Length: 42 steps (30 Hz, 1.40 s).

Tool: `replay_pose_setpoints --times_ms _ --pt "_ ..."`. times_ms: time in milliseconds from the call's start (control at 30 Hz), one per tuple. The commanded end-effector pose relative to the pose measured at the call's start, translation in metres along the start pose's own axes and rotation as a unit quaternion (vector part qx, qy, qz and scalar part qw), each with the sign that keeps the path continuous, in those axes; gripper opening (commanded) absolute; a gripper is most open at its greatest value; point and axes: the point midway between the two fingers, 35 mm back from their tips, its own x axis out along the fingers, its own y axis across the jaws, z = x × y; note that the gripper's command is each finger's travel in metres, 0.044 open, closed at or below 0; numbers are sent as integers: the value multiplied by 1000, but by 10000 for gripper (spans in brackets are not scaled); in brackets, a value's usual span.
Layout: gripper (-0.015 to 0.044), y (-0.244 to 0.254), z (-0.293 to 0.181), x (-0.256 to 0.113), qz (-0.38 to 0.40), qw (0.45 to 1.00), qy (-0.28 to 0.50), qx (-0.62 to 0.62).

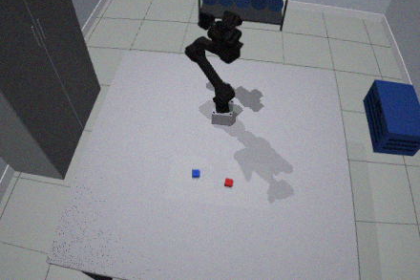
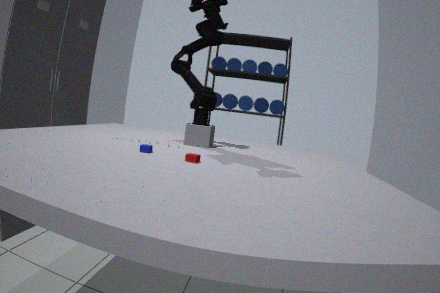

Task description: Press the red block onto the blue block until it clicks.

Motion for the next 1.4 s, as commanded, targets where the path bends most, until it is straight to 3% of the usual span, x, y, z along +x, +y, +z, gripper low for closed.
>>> replay_pose_setpoints --times_ms 0,167,400,600,1000,1367 --pt "426 0 0 0 0 1000 0 0" --pt "440 33 2 1 40 999 -7 -8" --pt "440 148 -10 -6 193 981 -5 -30" --pt "440 240 -50 -30 327 943 44 -40" --pt "440 349 -188 -112 508 818 265 -56" --pt "440 352 -308 -196 545 676 488 -88"
